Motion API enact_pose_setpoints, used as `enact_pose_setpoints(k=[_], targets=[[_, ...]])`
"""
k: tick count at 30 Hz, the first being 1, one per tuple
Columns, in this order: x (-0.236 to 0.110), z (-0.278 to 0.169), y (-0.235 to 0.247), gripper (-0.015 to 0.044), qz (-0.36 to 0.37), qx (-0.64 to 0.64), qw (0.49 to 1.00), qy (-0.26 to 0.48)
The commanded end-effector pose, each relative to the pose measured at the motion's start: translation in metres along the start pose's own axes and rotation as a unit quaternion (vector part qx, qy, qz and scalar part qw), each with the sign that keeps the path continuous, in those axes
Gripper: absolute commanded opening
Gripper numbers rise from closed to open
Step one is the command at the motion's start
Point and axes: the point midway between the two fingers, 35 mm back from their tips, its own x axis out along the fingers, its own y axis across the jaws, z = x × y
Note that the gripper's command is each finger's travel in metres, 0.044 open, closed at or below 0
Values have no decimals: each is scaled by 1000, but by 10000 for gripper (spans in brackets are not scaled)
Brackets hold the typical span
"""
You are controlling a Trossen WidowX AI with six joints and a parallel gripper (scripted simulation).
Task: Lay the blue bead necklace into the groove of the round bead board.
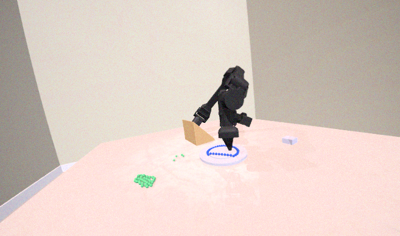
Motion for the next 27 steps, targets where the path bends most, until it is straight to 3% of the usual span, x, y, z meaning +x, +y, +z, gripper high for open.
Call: enact_pose_setpoints(k=[1, 18, 23, 27], targets=[[5, 0, 1, 120, 1, 2, 1000, -1], [30, 1, 2, 120, 4, 4, 1000, -2], [28, 1, 2, 0, 3, 2, 1000, 0], [28, 1, 2, 0, 3, 2, 1000, 0]])
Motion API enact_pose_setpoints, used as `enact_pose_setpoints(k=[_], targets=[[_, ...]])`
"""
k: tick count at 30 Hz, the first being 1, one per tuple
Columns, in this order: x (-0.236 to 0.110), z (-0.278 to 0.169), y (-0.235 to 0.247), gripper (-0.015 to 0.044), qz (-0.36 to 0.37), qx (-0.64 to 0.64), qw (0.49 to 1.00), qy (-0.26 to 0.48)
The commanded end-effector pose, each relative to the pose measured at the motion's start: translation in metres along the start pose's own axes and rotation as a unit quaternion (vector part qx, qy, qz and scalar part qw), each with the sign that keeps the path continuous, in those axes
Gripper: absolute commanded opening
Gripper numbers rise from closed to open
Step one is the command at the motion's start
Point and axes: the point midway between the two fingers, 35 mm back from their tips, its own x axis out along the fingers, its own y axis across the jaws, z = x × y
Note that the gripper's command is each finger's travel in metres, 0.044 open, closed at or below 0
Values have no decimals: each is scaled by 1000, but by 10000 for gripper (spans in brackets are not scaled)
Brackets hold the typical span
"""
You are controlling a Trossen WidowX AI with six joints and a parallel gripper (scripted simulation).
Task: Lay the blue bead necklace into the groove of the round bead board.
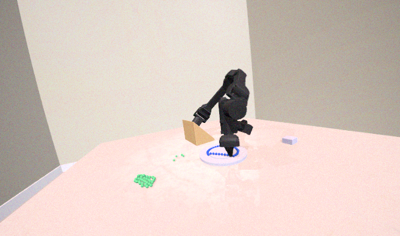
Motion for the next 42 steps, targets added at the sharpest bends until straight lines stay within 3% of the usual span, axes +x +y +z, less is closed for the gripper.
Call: enact_pose_setpoints(k=[1, 42], targets=[[-1, 0, 0, 0, -1, 0, 1000, 0], [-4, 0, 0, 0, 0, 2, 1000, -2]])
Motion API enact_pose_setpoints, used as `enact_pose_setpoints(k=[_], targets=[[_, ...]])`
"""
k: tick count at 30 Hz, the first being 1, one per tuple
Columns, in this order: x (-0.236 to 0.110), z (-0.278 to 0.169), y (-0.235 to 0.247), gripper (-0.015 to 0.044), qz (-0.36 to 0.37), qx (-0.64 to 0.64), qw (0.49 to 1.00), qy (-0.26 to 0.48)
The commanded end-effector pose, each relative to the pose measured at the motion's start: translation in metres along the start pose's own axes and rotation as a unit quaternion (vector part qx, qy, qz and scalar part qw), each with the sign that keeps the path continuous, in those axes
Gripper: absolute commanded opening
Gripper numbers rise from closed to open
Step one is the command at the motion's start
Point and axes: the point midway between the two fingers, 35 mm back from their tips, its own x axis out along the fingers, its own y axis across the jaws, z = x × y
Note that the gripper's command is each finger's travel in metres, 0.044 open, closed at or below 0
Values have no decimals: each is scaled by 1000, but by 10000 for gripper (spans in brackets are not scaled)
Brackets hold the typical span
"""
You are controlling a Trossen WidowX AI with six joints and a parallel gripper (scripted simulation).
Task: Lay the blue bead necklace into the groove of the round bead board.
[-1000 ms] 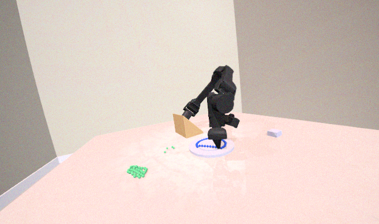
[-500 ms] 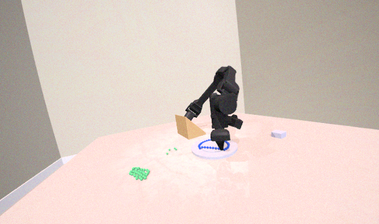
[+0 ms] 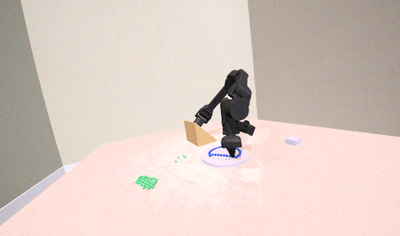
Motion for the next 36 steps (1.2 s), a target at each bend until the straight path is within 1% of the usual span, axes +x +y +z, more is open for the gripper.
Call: enact_pose_setpoints(k=[1, 12, 18, 34, 35, 36], targets=[[-5, 0, 0, 0, -1, 1, 1000, -3], [-5, 2, -6, 0, -1, 1, 1000, -3], [1, 2, -6, 0, -1, 1, 1000, -3], [-6, 2, -6, 420, -1, 1, 1000, -3], [-2, 2, -5, 440, 0, 2, 1000, -1], [-4, 2, -5, 440, 0, 1, 1000, -2]])
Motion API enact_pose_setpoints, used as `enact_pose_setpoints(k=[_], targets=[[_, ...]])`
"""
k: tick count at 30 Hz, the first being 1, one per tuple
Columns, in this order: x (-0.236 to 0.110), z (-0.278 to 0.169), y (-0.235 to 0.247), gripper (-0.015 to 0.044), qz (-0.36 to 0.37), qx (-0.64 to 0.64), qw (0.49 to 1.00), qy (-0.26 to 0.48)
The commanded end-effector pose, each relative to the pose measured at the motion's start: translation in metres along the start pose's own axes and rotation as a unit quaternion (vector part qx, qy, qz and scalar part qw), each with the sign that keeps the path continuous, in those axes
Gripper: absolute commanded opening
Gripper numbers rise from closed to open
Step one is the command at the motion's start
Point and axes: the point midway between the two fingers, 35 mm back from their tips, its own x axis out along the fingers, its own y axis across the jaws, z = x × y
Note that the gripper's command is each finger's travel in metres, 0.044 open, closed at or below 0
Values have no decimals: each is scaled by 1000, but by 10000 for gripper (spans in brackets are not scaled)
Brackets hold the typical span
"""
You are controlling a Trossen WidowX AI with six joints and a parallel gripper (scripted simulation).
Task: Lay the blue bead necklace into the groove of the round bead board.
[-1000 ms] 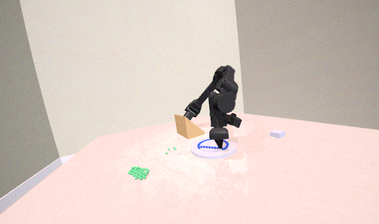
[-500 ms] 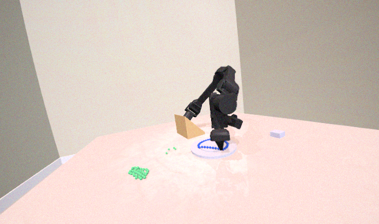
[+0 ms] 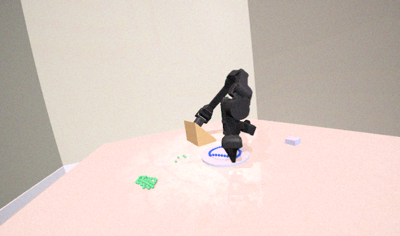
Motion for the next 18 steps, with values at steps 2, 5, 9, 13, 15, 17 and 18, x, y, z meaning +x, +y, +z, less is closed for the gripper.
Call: enact_pose_setpoints(k=[2, 5, 9, 13, 15, 17, 18], targets=[[-3, 0, 0, 440, -1, 0, 1000, -2], [-3, 0, 0, 440, -1, 0, 1000, -2], [-3, 0, 0, 440, -1, 0, 1000, -2], [-3, 0, 0, 440, -1, 0, 1000, -2], [-3, 0, 0, 440, -1, 0, 1000, -2], [-3, 0, 0, 440, -1, 0, 1000, -2], [-4, -1, 0, 414, -2, 3, 1000, -2]])
